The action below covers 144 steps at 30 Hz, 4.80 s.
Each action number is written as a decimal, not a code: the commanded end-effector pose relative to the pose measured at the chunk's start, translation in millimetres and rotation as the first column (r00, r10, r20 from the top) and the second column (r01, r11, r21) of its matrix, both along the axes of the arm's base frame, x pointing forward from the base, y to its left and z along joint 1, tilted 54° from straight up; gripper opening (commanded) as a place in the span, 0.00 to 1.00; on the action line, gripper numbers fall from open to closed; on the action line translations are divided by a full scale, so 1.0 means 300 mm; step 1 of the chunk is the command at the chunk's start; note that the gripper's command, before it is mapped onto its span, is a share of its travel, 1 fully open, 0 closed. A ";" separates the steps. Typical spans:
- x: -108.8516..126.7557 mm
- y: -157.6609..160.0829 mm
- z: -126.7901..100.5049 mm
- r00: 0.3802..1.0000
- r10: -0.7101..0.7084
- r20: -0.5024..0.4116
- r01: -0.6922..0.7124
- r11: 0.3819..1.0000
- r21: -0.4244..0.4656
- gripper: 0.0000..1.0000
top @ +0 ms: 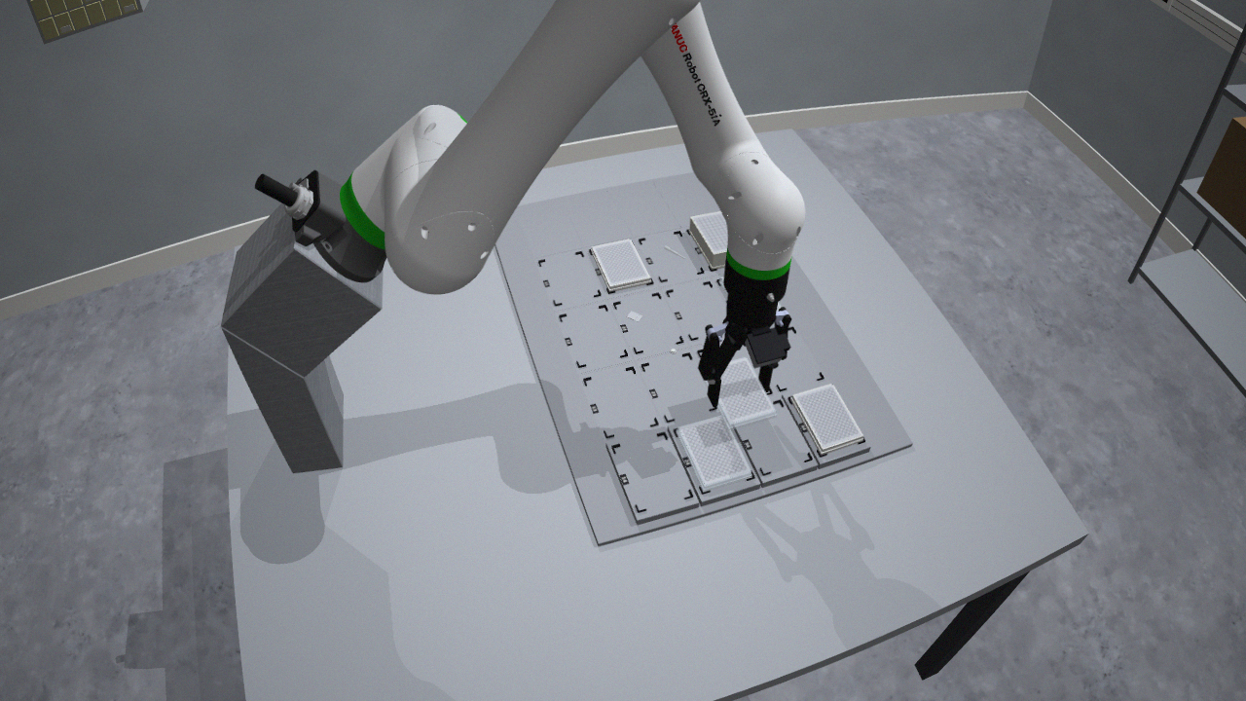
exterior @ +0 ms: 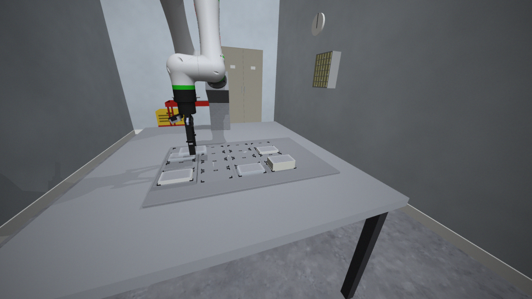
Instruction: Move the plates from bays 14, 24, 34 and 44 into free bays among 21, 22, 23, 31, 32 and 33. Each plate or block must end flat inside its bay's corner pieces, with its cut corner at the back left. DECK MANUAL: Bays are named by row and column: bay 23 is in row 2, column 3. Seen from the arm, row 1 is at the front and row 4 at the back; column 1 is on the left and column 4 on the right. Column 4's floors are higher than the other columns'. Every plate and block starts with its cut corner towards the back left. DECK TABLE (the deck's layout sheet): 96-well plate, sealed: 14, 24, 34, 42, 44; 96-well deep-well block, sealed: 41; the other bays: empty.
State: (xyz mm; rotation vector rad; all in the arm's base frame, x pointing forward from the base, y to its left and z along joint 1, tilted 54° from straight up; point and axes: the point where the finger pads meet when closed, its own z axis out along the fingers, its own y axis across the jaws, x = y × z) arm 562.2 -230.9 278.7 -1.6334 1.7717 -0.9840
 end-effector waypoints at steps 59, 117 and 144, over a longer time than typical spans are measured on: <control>-0.083 0.326 -0.205 1.000 -0.004 0.001 0.004 1.000 -0.002 0.10; 0.054 0.296 -0.305 1.000 -0.004 0.000 0.004 1.000 -0.002 0.10; 0.055 0.296 -0.304 1.000 -0.004 0.000 0.004 1.000 -0.002 0.10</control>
